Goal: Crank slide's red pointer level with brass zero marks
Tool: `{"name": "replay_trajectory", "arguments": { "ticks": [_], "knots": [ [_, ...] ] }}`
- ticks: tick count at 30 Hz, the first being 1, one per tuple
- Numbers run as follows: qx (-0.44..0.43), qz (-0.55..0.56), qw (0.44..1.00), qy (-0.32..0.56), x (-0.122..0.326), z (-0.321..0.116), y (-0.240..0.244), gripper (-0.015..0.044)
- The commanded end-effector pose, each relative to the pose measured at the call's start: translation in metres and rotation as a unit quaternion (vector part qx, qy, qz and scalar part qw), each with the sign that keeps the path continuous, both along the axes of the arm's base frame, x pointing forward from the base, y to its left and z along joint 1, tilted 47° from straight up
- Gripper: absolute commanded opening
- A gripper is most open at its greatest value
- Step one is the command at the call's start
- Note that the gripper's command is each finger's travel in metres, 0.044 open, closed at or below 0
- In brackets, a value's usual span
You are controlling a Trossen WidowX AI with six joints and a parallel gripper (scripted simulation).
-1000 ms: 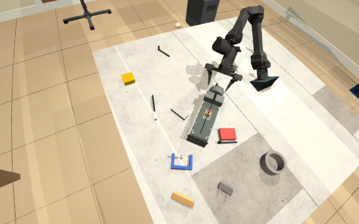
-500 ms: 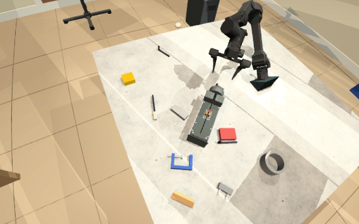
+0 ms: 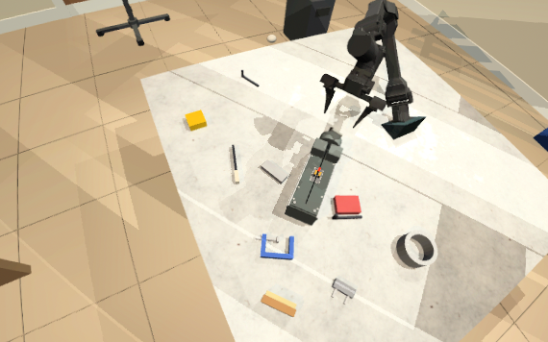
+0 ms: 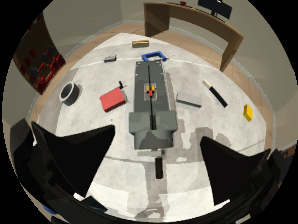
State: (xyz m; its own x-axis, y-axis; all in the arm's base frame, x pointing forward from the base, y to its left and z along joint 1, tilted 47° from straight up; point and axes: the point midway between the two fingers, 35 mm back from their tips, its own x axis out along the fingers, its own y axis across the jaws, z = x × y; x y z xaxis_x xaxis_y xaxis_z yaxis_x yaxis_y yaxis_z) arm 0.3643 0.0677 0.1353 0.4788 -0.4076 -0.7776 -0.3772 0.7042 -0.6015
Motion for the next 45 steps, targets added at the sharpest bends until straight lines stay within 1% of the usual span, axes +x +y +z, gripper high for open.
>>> {"name": "replay_trajectory", "arguments": {
  "ticks": [1, 16, 19, 27, 45],
  "knots": [
    [-0.003, -0.039, 0.999, -0.032, 0.014, -0.004, 0.011, 0.044],
    [-0.024, -0.166, 0.974, -0.154, 0.052, -0.046, 0.05, 0.044],
    [-0.024, -0.168, 0.973, -0.156, 0.052, -0.049, 0.048, 0.044],
    [-0.024, -0.168, 0.973, -0.156, 0.048, -0.075, 0.021, 0.044],
    [-0.024, -0.168, 0.973, -0.156, 0.048, -0.075, 0.021, 0.044]
  ]
}}
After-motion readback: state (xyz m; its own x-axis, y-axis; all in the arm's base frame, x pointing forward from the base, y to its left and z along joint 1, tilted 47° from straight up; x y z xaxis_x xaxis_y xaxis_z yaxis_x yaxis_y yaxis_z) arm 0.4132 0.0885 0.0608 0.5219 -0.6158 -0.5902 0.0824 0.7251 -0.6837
